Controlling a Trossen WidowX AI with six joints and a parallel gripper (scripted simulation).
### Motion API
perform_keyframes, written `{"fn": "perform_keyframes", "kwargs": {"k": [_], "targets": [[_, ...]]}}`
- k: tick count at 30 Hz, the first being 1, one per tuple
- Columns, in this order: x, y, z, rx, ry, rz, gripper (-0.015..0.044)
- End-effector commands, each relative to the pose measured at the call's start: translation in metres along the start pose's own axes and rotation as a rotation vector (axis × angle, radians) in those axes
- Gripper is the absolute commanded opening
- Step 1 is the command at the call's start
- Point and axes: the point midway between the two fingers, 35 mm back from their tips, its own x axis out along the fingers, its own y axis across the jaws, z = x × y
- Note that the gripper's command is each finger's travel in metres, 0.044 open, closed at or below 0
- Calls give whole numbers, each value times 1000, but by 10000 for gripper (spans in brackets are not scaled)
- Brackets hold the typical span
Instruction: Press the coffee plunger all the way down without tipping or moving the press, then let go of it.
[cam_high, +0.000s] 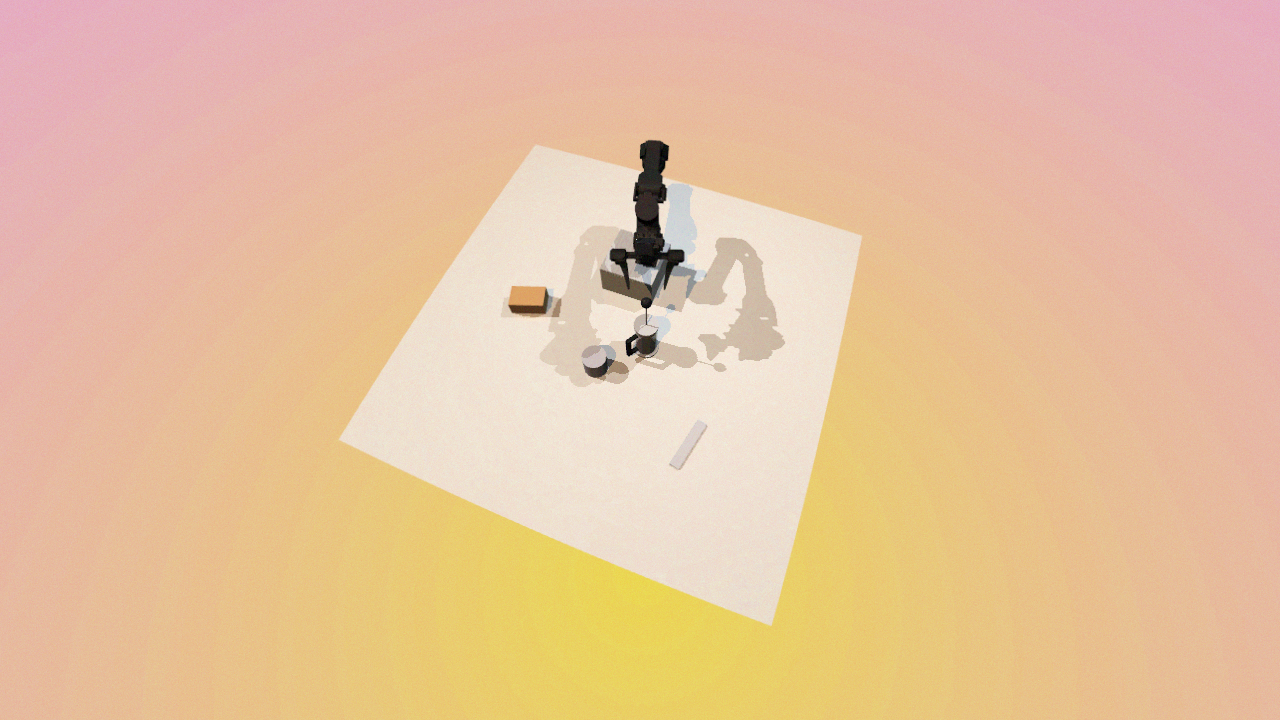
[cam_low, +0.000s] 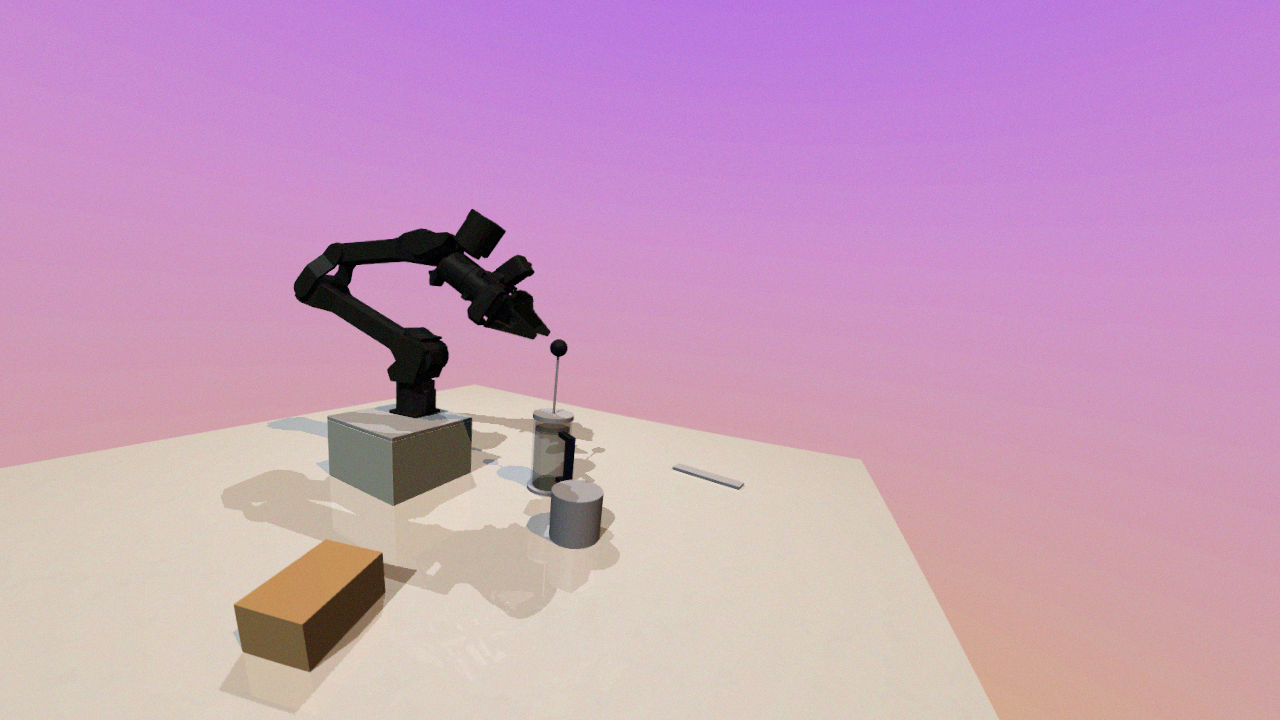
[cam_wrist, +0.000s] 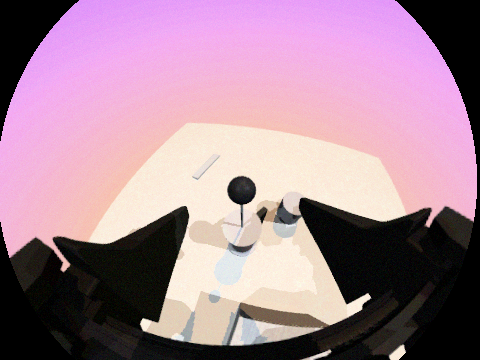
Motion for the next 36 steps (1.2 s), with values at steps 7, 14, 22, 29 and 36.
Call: {"fn": "perform_keyframes", "kwargs": {"k": [7, 14, 22, 29, 36], "targets": [[9, 0, 3, 2, -21, -2, 440], [21, 0, 4, 1, -22, -2, 440], [33, 0, 4, 1, -23, -1, 440], [40, 0, 3, 1, -23, -1, 414], [40, 0, 3, 1, -23, -1, 230]]}}
